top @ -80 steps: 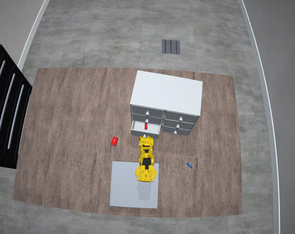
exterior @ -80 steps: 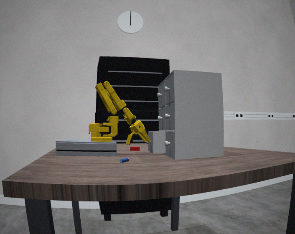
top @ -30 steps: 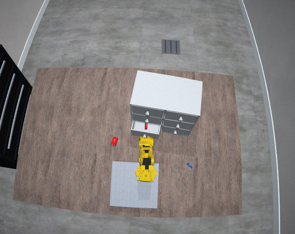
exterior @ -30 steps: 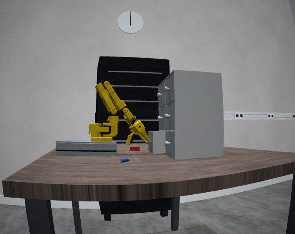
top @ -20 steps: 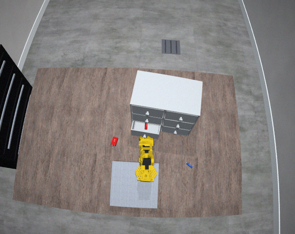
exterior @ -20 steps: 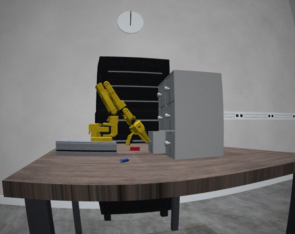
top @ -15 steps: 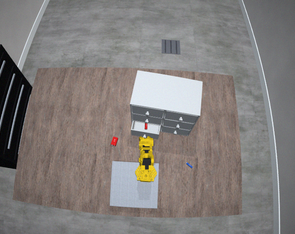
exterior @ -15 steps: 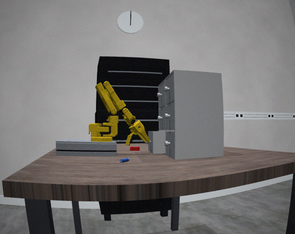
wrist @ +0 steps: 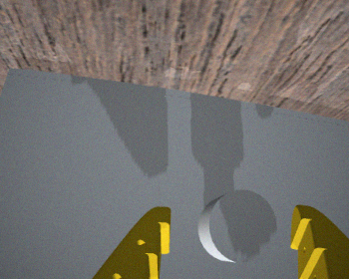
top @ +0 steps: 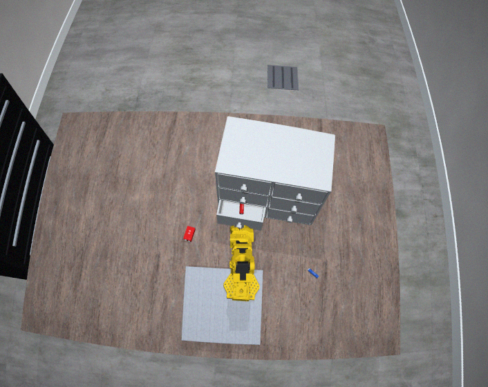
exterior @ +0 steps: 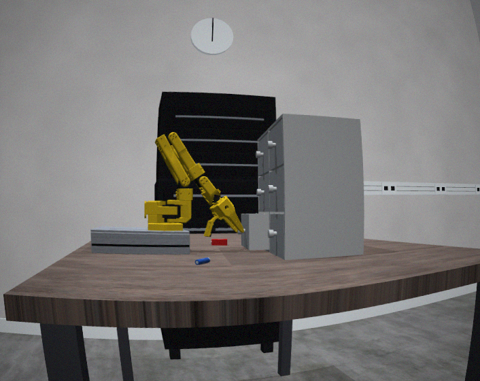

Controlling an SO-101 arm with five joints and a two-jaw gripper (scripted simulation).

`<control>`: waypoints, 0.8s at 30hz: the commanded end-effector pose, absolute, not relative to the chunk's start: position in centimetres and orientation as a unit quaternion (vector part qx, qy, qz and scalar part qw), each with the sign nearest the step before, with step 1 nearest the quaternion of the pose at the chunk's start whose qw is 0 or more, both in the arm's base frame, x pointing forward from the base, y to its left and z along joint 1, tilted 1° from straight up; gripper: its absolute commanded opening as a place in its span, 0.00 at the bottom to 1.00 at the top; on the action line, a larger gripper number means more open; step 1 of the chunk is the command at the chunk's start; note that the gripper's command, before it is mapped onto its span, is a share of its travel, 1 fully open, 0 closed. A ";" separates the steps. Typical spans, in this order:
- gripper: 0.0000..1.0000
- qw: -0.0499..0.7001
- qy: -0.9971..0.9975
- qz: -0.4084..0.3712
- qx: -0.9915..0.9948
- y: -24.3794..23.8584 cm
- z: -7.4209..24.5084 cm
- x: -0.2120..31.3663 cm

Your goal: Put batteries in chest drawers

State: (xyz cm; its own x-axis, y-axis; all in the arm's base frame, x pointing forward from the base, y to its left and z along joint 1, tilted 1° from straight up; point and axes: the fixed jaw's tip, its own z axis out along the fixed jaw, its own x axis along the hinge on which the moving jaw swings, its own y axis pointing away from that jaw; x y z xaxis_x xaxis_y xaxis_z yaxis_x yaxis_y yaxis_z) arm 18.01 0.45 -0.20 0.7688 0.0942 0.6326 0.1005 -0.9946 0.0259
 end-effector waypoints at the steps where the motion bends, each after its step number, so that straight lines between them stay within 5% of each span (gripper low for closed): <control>1: 0.21 0.008 -0.054 -0.329 -0.943 0.6 -0.5 17.6; 24: 0.11 0.008 -0.054 -0.329 -0.943 0.6 -0.5 17.6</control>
